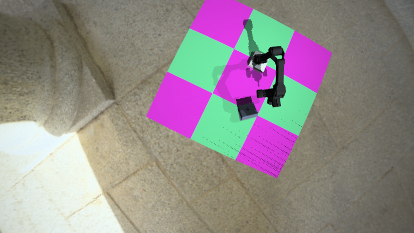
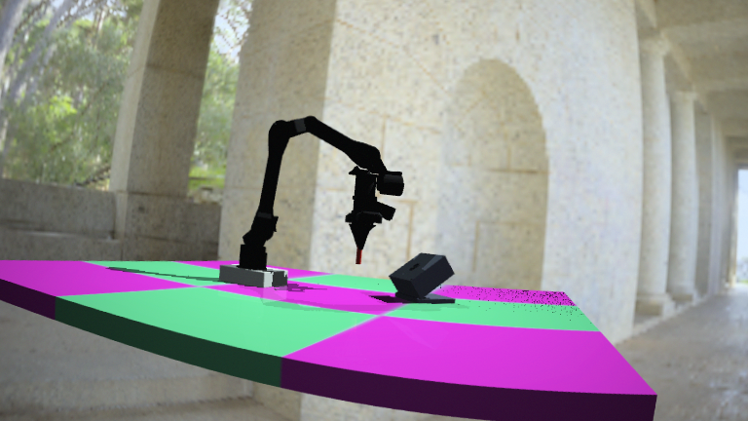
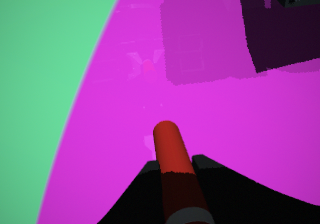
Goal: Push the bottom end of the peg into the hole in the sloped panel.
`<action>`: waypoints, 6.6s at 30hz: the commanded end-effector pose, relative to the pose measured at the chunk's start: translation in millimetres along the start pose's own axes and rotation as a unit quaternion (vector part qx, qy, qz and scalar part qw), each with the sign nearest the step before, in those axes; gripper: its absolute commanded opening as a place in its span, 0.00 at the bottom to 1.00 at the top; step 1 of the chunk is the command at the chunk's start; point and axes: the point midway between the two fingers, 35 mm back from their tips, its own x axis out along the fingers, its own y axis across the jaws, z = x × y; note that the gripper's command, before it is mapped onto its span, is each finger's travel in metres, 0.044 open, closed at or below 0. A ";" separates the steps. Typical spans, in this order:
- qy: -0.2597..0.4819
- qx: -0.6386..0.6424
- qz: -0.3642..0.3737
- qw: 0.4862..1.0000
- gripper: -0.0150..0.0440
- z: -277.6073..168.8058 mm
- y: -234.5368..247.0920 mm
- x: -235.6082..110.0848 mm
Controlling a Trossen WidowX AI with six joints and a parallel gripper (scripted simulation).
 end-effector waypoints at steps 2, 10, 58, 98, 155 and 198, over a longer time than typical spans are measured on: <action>-0.003 0.004 0.005 1.000 0.25 0.7 -0.4 -5.2; -0.017 0.032 0.017 0.999 0.25 4.1 -7.7 -7.1; -0.108 0.202 0.086 0.970 0.25 20.8 -60.2 -24.4; -0.189 0.323 0.133 0.918 0.25 25.0 -109.7 -45.4; -0.265 0.405 0.166 0.859 0.25 52.8 -152.9 -25.1; -0.271 0.398 0.168 0.860 0.25 66.3 -151.7 -8.6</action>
